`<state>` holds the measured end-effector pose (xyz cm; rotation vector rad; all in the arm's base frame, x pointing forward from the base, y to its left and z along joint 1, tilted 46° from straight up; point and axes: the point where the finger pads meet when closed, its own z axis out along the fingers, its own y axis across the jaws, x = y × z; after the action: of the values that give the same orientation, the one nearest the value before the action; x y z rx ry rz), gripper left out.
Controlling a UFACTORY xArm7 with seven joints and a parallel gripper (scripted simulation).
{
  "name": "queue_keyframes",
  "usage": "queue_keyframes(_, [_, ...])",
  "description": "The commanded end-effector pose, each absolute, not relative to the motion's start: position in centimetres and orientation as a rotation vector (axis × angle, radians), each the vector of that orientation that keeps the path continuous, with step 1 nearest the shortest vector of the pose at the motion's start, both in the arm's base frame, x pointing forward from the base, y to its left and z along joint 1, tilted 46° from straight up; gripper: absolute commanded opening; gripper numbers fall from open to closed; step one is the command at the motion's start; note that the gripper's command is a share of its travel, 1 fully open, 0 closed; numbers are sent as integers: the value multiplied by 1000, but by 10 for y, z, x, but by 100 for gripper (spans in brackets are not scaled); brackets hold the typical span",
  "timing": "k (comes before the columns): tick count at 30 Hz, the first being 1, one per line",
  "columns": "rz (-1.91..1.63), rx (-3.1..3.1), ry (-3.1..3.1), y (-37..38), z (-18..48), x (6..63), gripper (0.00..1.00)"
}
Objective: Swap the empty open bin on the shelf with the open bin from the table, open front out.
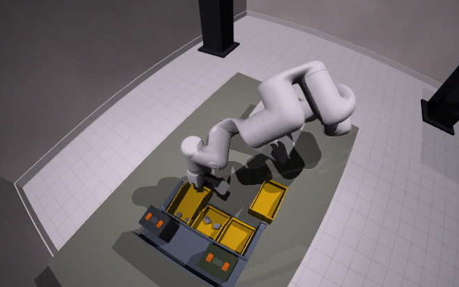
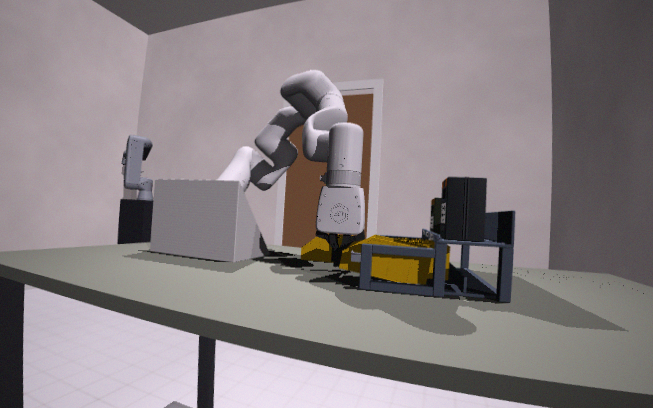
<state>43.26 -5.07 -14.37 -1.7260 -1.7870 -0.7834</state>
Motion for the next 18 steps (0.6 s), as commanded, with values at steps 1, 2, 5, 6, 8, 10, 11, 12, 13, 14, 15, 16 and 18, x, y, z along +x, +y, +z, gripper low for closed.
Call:
queue_keyframes(1, [-784,-1731,-1789,-53,-143,437,0])
queue_keyframes(2, [-784,-1731,-1789,-53,-143,438,0])
queue_keyframes(5, [-784,-1731,-1789,-53,-143,439,0])
queue_keyframes(6, [-784,-1731,-1789,-53,-143,440,0])
queue_keyframes(8, [-784,-1731,-1789,-53,-143,442,0])
queue_keyframes(10, [-784,-1731,-1789,-53,-143,445,0])
queue_keyframes(11, [-784,-1731,-1789,-53,-143,446,0])
queue_keyframes(12, [-784,-1731,-1789,-53,-143,447,0])
queue_keyframes(13, [-784,-1731,-1789,-53,-142,449,0])
queue_keyframes(14, [-784,-1731,-1789,-53,-142,450,0])
queue_keyframes(15, [-784,-1731,-1789,-53,-142,452,0])
queue_keyframes(16, [-784,-1731,-1789,-53,-142,453,0])
queue_keyframes(18, [-784,-1731,-1789,-53,-142,456,0])
